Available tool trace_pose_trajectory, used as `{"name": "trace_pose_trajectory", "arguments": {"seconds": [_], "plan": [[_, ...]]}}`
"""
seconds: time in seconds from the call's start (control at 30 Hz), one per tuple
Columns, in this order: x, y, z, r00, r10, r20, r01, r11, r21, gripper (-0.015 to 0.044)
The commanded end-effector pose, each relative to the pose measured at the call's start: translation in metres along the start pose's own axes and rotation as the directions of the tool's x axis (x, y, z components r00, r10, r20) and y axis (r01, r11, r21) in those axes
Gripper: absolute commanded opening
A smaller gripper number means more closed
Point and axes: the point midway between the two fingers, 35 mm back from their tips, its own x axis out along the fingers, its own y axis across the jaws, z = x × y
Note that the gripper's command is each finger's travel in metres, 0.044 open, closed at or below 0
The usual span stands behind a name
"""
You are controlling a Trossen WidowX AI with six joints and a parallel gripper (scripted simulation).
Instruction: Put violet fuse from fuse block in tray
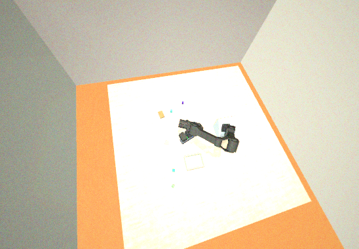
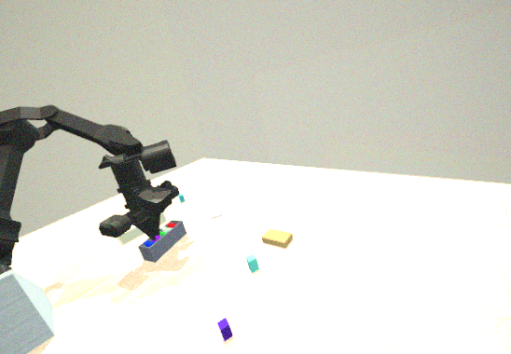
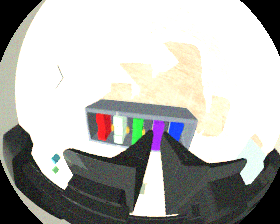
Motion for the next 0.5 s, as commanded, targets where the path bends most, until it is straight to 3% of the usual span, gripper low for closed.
{"name": "trace_pose_trajectory", "arguments": {"seconds": [0.0, 0.47], "plan": [[-0.0023, 0.0004, 0.0003, 1.0, -0.001, 0.002, 0.001, 1.0, -0.007, 0.0], [-0.0091, 0.0005, 0.0004, 1.0, -0.001, 0.002, 0.001, 1.0, -0.005, 0.0]]}}
